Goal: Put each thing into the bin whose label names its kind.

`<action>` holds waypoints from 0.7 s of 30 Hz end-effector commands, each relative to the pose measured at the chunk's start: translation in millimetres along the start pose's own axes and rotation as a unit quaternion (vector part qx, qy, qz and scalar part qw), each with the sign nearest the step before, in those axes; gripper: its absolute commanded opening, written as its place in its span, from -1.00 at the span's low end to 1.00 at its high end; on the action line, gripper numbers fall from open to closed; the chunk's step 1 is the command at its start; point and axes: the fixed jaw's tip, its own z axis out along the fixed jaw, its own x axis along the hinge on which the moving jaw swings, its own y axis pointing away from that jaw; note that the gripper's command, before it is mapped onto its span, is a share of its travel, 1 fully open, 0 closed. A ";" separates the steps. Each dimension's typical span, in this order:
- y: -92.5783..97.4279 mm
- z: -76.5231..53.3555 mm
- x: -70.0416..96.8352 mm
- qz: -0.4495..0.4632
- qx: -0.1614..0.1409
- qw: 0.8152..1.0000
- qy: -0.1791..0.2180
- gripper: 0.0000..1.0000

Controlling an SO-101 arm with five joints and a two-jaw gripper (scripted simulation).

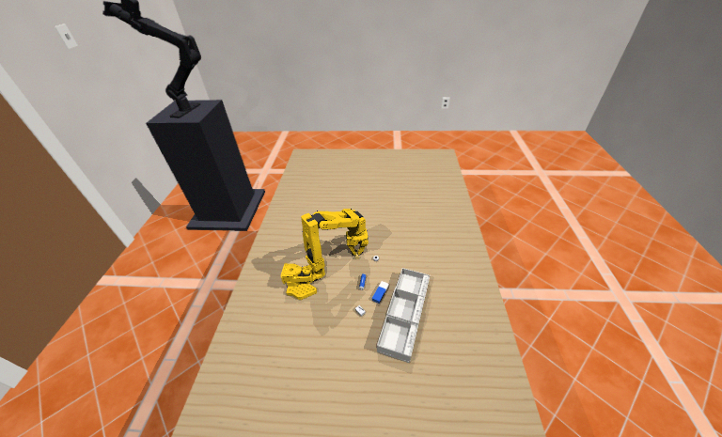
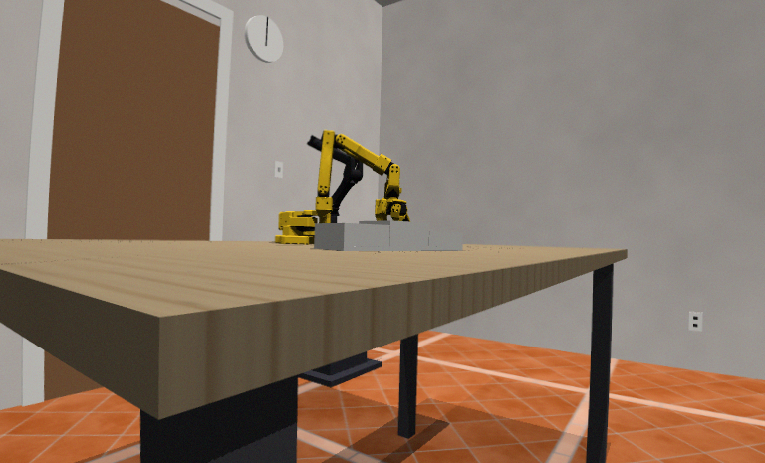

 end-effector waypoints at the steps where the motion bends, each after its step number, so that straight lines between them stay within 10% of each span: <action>1: -6.7 -14.9 -4.3 -0.007 0.018 1.000 -0.011 -1.00; 21: -7.0 -47.6 -2.9 -0.007 0.018 1.000 -0.011 -1.00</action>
